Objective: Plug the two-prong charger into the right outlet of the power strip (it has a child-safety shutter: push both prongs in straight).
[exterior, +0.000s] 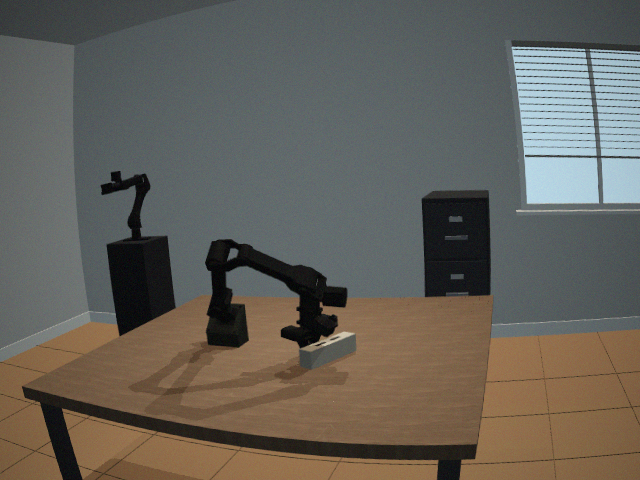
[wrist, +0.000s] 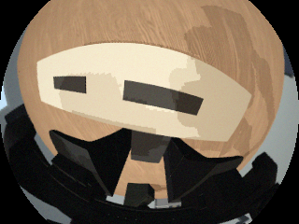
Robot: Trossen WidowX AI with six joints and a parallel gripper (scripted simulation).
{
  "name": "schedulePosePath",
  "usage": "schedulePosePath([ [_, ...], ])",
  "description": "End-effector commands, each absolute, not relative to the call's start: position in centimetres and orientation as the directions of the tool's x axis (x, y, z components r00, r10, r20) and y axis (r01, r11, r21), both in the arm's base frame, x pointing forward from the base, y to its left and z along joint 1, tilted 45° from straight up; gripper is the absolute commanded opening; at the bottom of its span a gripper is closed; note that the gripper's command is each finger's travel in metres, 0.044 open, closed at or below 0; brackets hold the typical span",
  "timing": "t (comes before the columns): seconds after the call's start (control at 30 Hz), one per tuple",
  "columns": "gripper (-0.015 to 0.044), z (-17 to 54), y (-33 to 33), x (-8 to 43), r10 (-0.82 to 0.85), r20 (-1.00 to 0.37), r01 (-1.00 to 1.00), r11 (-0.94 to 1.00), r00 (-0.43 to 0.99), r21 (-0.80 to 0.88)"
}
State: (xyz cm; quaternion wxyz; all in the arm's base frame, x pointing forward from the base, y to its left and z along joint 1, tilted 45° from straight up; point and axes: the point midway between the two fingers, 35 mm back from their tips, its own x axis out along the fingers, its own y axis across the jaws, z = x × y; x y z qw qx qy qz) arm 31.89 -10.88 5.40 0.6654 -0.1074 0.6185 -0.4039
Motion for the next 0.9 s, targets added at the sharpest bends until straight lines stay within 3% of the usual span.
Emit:
schedulePosePath([
  [0.0, 0.0, 5.99, -11.07, 32.93, -0.681, -0.73, 0.431, 0.642, -0.057, -0.634],
  [0.87, 0.0, 5.93, -10.95, 32.62, -0.681, -0.73, 0.431, 0.642, -0.058, -0.634],
])
